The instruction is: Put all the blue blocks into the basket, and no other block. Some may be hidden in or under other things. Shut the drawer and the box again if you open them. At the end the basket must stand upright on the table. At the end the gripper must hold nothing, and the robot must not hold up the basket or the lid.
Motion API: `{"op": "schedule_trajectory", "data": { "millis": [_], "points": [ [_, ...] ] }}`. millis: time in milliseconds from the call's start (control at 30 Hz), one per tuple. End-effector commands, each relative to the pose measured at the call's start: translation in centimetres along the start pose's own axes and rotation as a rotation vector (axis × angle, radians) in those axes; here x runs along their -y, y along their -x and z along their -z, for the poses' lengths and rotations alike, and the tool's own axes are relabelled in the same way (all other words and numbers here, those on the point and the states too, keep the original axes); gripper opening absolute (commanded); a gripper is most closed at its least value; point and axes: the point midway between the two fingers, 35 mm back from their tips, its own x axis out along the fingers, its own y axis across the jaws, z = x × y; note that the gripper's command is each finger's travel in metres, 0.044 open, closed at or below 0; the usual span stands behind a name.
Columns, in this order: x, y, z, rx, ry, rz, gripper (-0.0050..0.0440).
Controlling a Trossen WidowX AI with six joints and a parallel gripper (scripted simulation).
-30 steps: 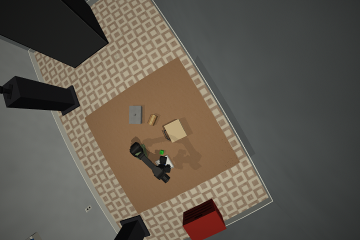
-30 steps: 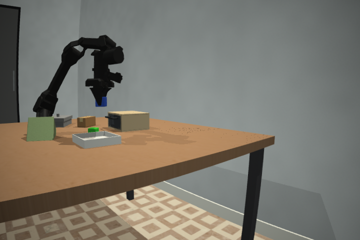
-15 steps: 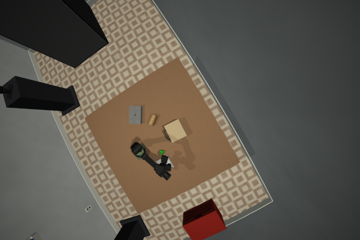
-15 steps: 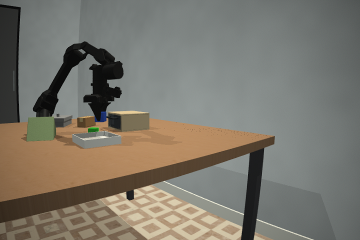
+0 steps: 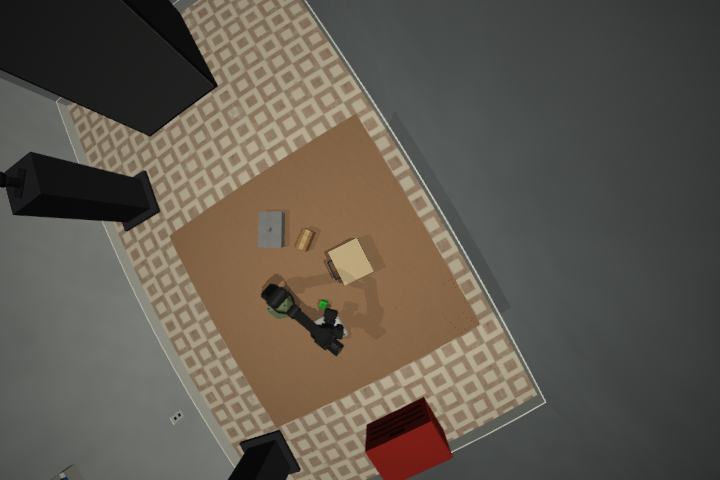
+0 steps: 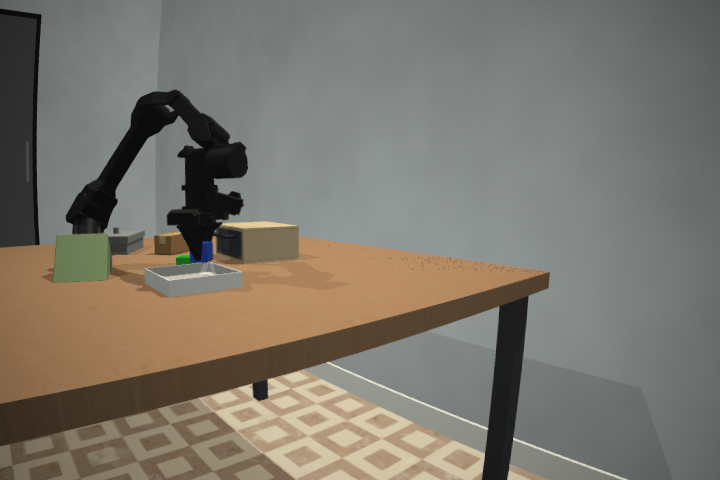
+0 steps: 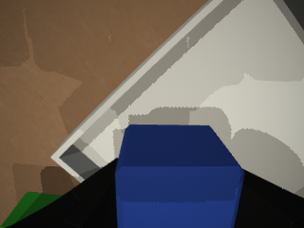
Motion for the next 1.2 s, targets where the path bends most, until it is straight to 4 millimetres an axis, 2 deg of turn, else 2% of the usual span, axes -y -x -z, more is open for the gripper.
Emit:
{"op": "schedule_trajectory", "data": {
  "millis": [0, 933, 967, 1167],
  "points": [
    [-0.1, -1.4, 0.3, -0.015, -0.007, -0.009, 0.0000],
    [-0.1, -2.9, 0.3, -0.015, -0.007, -0.009, 0.0000],
    [-0.1, -2.9, 0.3, -0.015, -0.007, -0.009, 0.0244],
    [-0.1, -2.9, 0.3, -0.015, -0.007, -0.009, 0.0244]
  ]
}}
